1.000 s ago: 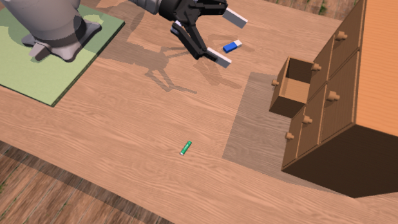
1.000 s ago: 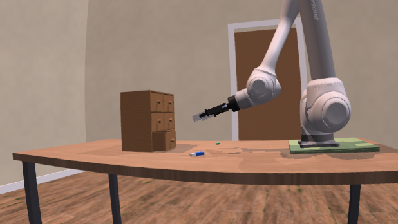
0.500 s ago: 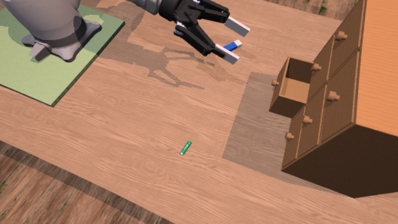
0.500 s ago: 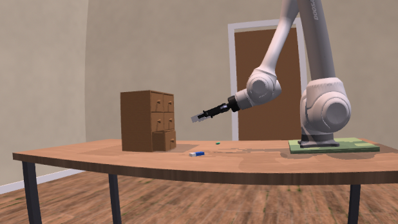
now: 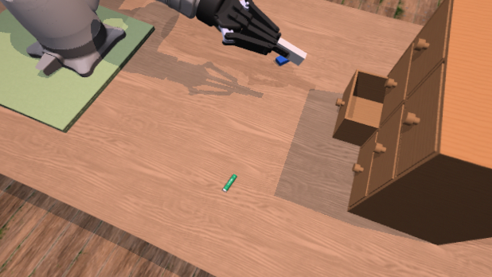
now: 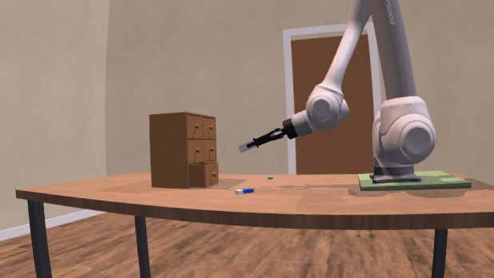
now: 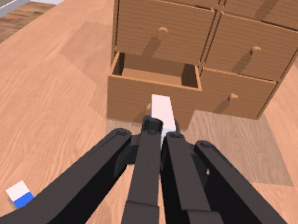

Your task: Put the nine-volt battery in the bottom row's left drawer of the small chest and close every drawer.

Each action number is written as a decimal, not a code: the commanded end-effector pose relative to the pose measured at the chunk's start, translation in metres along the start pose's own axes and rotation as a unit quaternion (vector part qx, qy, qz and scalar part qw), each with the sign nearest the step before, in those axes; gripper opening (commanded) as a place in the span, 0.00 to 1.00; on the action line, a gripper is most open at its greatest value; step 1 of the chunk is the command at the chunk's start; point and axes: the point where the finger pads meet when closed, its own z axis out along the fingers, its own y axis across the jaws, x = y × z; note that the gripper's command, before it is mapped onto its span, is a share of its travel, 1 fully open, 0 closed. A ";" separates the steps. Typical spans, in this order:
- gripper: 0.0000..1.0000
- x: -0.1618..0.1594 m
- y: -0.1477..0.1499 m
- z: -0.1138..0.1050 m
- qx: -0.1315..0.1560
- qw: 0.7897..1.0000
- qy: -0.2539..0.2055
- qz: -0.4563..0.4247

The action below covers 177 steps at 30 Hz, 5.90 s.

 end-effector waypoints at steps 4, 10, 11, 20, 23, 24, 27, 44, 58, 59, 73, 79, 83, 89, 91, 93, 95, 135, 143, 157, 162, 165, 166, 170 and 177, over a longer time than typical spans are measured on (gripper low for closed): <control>0.00 -0.002 0.000 0.003 0.000 1.000 0.000 0.000; 0.00 -0.009 0.000 0.012 0.000 1.000 0.000 0.000; 0.00 -0.011 0.000 0.015 0.000 1.000 0.000 0.000; 0.00 -0.041 0.000 0.055 0.000 1.000 0.000 0.000; 0.00 -0.052 0.000 0.069 0.000 1.000 0.000 0.000; 0.00 -0.055 0.000 0.073 0.000 1.000 0.000 0.000; 0.00 -0.058 0.000 0.077 0.000 1.000 0.000 0.000; 0.00 -0.072 0.000 0.095 0.000 1.000 0.000 0.000; 0.00 -0.072 0.000 0.095 0.000 1.000 0.000 0.000; 0.00 -0.072 0.000 0.095 0.000 1.000 0.000 0.000; 0.00 -0.071 0.000 0.097 0.000 1.000 0.000 0.000; 0.00 -0.071 0.000 0.099 0.000 1.000 0.000 0.000; 0.00 -0.070 0.000 0.101 0.000 1.000 0.000 0.000; 0.00 -0.068 0.000 0.106 0.000 1.000 0.000 0.000; 0.00 -0.067 0.000 0.109 0.000 1.000 0.000 0.000; 0.00 -0.066 0.000 0.111 0.000 1.000 0.000 0.000; 0.00 -0.066 0.000 0.111 0.000 1.000 0.000 0.000; 0.00 -0.045 0.000 0.169 0.000 1.000 0.000 0.000; 0.00 -0.041 0.000 0.180 0.000 1.000 0.000 0.000; 0.00 -0.037 0.000 0.190 0.000 1.000 0.000 0.000; 0.00 -0.037 0.000 0.192 0.000 1.000 0.000 0.000; 0.00 -0.037 0.000 0.192 0.000 1.000 0.000 0.000; 0.00 -0.036 0.000 0.193 0.000 1.000 0.000 0.000; 0.00 -0.036 0.000 0.193 0.000 1.000 0.000 0.000; 0.00 -0.036 0.000 0.194 0.000 1.000 0.000 0.000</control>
